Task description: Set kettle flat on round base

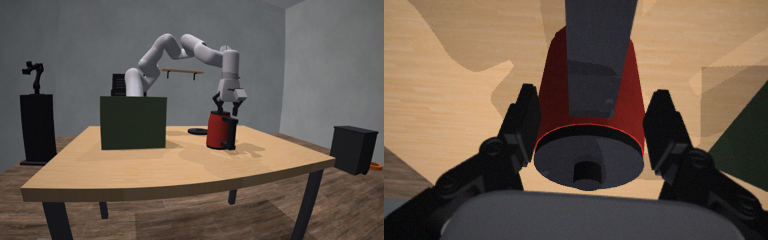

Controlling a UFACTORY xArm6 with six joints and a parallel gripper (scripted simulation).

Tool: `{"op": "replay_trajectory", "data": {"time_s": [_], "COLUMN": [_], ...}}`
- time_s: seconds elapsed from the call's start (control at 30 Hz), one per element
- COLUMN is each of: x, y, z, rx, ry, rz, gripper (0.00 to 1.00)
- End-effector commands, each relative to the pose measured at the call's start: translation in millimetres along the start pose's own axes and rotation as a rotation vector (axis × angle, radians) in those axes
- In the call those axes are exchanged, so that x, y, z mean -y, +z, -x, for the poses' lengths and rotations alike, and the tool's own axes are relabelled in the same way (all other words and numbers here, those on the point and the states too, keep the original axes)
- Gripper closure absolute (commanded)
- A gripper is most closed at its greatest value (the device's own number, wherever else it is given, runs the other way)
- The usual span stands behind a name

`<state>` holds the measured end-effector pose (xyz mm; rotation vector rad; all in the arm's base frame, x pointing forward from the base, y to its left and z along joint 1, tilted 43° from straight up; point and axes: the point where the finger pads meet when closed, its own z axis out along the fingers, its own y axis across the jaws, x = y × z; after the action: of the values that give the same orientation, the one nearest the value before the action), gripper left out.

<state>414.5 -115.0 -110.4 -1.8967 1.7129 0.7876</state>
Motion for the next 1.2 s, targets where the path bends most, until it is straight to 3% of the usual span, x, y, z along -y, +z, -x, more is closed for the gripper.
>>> {"op": "replay_trajectory", "data": {"time_s": [0.0,0.67,1.17], "x": [1.2,1.2,1.3], "y": [-1.9,-0.9,24.2], "z": [-0.5,-0.5,-0.6], "rx": [-0.003,-0.003,-0.003], "ry": [-0.001,-0.001,-0.001], "rz": [-0.003,-0.003,-0.003], "gripper": [0.19,0.19,0.19]}}
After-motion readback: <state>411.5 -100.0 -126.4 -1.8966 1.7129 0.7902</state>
